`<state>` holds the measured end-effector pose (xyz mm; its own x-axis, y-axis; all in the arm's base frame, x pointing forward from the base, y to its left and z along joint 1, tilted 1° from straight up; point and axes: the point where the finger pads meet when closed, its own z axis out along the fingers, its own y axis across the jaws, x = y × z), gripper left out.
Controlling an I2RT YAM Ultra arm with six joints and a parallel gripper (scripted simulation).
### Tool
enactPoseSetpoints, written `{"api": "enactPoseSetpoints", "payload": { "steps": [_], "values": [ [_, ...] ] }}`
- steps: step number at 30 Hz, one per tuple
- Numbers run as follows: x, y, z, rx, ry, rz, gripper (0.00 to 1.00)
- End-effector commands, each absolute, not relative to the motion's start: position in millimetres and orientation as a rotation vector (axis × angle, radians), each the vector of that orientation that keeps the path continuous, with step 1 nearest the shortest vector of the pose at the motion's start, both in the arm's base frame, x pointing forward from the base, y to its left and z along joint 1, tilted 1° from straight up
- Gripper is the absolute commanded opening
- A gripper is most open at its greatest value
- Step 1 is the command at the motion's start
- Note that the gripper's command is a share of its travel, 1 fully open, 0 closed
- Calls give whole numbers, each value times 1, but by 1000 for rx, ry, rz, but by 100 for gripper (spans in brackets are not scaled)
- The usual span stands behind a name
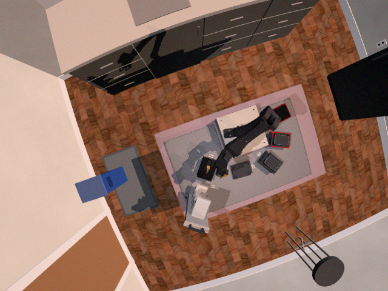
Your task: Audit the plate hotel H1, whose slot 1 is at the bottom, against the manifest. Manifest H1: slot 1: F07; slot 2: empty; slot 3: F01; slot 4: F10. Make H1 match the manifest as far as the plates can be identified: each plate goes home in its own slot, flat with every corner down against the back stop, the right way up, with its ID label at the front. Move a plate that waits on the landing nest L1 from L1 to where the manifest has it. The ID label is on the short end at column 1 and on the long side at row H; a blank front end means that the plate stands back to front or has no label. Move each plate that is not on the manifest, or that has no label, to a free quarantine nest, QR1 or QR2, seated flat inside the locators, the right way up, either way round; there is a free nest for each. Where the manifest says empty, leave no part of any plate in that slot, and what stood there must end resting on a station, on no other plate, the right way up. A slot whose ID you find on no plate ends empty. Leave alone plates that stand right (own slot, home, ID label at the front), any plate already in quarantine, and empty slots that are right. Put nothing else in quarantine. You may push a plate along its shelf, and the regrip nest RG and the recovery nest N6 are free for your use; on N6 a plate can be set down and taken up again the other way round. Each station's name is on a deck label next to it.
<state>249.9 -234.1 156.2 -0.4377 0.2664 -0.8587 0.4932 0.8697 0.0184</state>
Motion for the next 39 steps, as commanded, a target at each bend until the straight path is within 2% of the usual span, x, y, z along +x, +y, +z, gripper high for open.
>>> {"api": "enactPoseSetpoints", "payload": {
  "steps": [1, 13, 39],
  "values": [
    [250, -240, 163, 509, 2037, -286, 100],
    [244, -256, 179, 509, 2038, -287, 100],
    [243, -258, 259, 509, 2038, -287, 100]
  ]
}}
